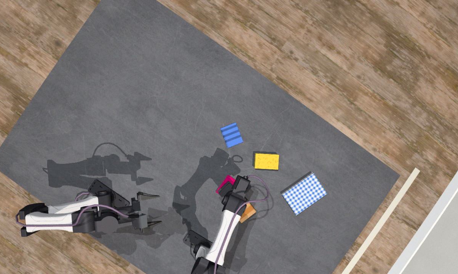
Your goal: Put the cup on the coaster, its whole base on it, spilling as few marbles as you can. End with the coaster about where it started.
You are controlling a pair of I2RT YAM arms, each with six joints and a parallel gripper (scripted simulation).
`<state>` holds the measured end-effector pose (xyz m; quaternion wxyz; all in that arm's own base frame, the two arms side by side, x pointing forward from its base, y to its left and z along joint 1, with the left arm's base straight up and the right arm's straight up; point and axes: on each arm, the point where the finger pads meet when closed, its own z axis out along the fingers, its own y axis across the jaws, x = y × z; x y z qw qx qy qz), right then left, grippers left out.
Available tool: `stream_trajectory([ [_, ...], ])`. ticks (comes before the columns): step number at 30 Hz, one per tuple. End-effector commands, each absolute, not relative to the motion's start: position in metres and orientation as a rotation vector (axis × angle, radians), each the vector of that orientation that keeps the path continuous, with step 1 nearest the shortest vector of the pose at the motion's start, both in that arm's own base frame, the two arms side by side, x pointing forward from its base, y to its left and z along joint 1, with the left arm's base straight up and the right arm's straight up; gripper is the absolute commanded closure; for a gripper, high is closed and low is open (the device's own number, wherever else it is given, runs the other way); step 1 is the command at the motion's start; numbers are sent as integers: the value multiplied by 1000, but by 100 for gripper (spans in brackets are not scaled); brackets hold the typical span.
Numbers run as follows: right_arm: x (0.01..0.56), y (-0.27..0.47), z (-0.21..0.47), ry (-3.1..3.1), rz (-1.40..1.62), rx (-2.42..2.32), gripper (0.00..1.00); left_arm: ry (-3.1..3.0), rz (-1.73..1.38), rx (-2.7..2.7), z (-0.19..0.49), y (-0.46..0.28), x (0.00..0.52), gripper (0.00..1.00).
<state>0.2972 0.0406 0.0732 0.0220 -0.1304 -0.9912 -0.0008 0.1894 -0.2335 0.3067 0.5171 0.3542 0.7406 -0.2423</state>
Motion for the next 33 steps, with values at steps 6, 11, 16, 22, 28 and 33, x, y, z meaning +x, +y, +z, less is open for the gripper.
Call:
stream_trajectory([
  [6, 303, 40, 77, -3131, -12, -404, 12, 1763, -586, 847, 312, -233, 189, 0],
  [11, 305, 40, 104, -3139, -20, -404, 0, 1763, -586, 847, 312, -233, 189, 0],
  [16, 305, 39, 138, -3141, -21, -405, 0, 1763, -586, 847, 312, -233, 189, 0],
  [22, 309, 40, 159, -3177, -8, -432, 0, 1763, -586, 847, 312, -233, 189, 0],
  [28, 313, 40, 156, -3262, 11, -468, 0, 1763, -586, 847, 312, -233, 189, 0],
  [33, 305, 41, 158, -3391, 47, -511, 0, 1763, -586, 847, 312, -233, 189, 0],
])
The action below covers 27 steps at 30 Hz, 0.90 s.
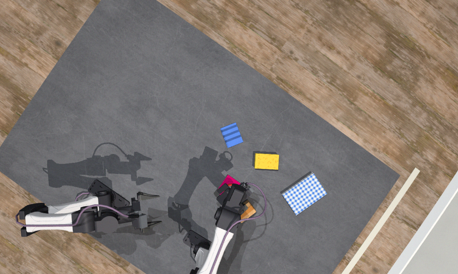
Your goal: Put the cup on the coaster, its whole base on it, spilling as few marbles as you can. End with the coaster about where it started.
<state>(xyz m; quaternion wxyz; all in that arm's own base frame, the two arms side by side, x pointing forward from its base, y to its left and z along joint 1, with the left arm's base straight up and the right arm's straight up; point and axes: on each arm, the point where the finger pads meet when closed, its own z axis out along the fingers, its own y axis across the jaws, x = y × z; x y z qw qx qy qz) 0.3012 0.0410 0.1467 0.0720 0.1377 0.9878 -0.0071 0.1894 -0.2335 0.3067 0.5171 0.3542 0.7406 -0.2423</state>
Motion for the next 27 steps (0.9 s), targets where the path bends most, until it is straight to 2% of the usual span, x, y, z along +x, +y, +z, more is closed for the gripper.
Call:
stream_trajectory([
  [1, 301, 42, 158, 2798, -45, 423, 0, 1763, -586, 847, 312, -233, 189, 0],
  [19, 261, 50, 149, 2669, -66, 346, 0, 1763, -586, 847, 312, -233, 189, 0],
  [27, 262, 50, 145, 2683, -78, 346, 0, 1763, -586, 847, 312, -233, 189, 0],
])
